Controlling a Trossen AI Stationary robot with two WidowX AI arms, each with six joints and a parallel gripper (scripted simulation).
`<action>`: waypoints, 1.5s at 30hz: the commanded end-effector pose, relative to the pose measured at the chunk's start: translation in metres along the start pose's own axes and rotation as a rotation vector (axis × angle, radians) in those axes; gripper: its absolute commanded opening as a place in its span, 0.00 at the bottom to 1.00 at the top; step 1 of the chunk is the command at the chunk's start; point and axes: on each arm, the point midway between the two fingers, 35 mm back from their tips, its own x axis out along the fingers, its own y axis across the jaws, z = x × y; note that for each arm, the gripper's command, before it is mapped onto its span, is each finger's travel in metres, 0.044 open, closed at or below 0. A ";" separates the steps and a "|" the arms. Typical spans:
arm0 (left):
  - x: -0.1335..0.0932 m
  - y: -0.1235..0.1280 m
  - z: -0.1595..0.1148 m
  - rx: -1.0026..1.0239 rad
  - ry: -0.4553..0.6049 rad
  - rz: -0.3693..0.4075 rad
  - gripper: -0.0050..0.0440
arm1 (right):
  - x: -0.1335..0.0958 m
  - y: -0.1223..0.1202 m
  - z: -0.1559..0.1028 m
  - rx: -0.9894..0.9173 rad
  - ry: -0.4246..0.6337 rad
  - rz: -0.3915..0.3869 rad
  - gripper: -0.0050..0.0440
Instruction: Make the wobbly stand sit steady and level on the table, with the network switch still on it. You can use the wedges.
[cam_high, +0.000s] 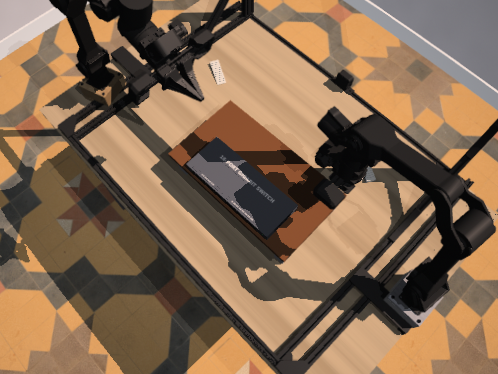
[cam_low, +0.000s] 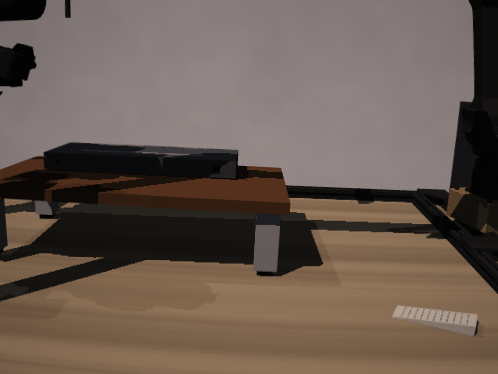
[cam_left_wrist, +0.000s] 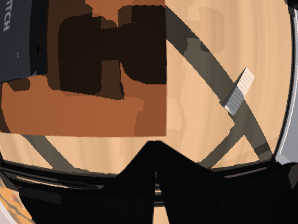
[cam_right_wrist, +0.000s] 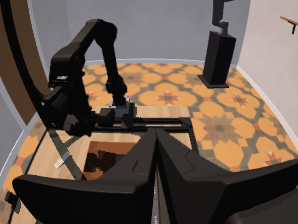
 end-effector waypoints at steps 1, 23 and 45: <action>0.000 0.000 0.000 0.000 0.000 0.000 0.10 | 0.010 -0.001 -0.018 0.001 0.061 -0.002 0.10; 0.000 0.000 0.000 0.000 0.000 0.000 0.10 | 0.031 -0.001 -0.195 0.007 0.750 0.004 0.10; 0.000 0.000 0.000 0.000 0.000 0.000 0.10 | -0.001 -0.001 -0.287 0.013 1.197 0.006 0.10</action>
